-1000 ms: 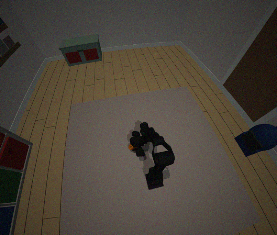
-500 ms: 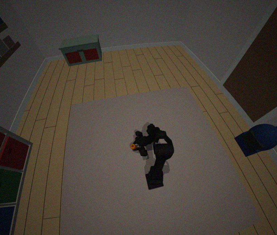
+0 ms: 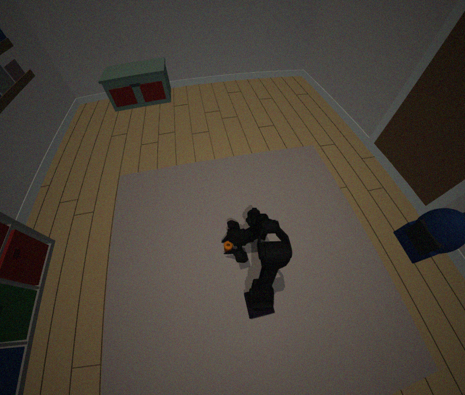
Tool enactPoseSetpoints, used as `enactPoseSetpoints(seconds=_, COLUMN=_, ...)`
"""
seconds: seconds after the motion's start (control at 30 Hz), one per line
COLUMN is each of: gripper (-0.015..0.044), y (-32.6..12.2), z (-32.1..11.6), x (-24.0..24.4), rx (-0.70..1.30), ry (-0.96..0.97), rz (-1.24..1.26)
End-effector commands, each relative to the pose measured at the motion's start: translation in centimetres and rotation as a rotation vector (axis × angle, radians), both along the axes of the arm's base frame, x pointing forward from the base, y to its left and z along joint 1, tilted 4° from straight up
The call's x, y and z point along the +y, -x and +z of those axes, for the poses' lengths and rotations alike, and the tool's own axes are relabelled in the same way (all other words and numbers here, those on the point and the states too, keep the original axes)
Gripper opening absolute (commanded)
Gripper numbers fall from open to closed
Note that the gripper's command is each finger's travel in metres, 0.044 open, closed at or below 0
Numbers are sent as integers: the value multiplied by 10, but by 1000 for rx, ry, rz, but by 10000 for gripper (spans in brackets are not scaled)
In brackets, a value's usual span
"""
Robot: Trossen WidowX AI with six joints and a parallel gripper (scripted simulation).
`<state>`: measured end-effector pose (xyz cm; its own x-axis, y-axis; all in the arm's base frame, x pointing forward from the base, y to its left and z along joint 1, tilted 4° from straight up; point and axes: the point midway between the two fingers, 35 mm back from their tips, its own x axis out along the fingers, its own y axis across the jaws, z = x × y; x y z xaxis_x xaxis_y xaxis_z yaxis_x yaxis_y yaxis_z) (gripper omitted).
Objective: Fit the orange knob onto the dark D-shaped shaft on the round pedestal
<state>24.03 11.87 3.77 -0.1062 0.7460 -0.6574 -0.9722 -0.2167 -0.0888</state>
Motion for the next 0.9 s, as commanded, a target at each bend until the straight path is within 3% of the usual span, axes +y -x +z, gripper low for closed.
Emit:
enactPoseSetpoints(seconds=0.0, gripper=260, y=0, z=0, x=0, rx=0, ry=-3, rz=0)
enactPoseSetpoints(seconds=0.47, gripper=260, y=0, z=0, x=0, rx=0, ry=-3, rz=0)
enactPoseSetpoints(seconds=0.7, gripper=440, y=0, z=0, x=0, rx=0, ry=-3, rz=0)
enactPoseSetpoints(seconds=0.87, gripper=440, y=0, z=0, x=0, rx=0, ry=-3, rz=0)
